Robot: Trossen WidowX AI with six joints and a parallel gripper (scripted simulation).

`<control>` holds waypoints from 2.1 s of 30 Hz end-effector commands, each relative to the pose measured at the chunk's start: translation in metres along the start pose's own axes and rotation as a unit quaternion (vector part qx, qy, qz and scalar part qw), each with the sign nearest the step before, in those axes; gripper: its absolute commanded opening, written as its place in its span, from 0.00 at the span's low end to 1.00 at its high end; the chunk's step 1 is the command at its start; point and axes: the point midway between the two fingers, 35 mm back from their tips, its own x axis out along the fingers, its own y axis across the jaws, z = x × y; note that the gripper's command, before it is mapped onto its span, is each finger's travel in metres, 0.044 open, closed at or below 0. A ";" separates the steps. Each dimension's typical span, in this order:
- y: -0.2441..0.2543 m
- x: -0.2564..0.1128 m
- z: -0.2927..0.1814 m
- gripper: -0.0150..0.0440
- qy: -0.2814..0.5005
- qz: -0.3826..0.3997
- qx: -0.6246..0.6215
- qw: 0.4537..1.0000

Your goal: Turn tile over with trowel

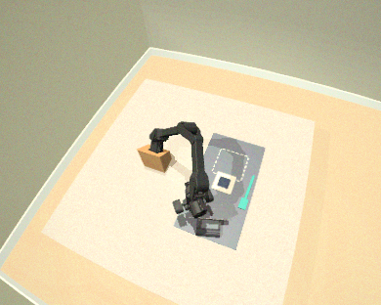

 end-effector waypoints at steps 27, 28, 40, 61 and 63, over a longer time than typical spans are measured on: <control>-0.024 -0.022 0.036 0.42 -0.003 -0.005 -0.495 0.869; -0.024 -0.022 0.037 0.42 -0.003 -0.005 -0.502 0.865; -0.023 -0.020 0.035 0.42 -0.002 -0.003 -0.496 0.869; -0.024 0.009 0.038 0.42 -0.003 -0.004 -0.518 0.855; -0.024 0.013 0.039 0.42 -0.003 -0.004 -0.520 0.854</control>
